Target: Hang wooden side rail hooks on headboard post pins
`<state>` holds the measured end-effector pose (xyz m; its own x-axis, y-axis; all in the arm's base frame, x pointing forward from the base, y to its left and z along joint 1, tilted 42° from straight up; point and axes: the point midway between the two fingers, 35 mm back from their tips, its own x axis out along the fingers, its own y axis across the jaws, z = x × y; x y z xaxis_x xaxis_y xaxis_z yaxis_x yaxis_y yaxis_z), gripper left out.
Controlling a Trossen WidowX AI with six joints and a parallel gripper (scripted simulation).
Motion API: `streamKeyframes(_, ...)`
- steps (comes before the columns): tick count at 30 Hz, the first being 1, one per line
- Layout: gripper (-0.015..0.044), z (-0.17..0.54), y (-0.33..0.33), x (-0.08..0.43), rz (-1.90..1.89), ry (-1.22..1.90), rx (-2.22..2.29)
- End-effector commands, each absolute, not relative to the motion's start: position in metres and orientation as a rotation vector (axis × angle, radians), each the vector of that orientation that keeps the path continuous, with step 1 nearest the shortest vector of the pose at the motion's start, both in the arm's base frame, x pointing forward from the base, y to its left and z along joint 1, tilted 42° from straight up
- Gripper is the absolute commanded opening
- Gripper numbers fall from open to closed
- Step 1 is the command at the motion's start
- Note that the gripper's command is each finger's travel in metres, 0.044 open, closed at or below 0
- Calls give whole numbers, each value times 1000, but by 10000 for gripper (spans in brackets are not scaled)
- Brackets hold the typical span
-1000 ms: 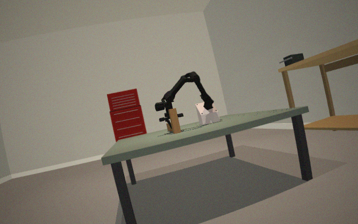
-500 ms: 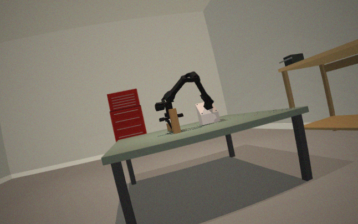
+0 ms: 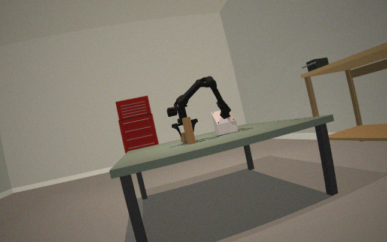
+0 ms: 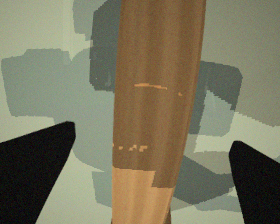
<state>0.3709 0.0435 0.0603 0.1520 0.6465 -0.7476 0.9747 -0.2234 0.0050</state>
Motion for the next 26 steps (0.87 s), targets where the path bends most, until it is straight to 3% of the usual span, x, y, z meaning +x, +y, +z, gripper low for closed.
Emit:
streamKeyframes(1,440,74,36,373,-836,1528,1939)
streamKeyframes(26,440,56,13,371,-845,1518,1947)
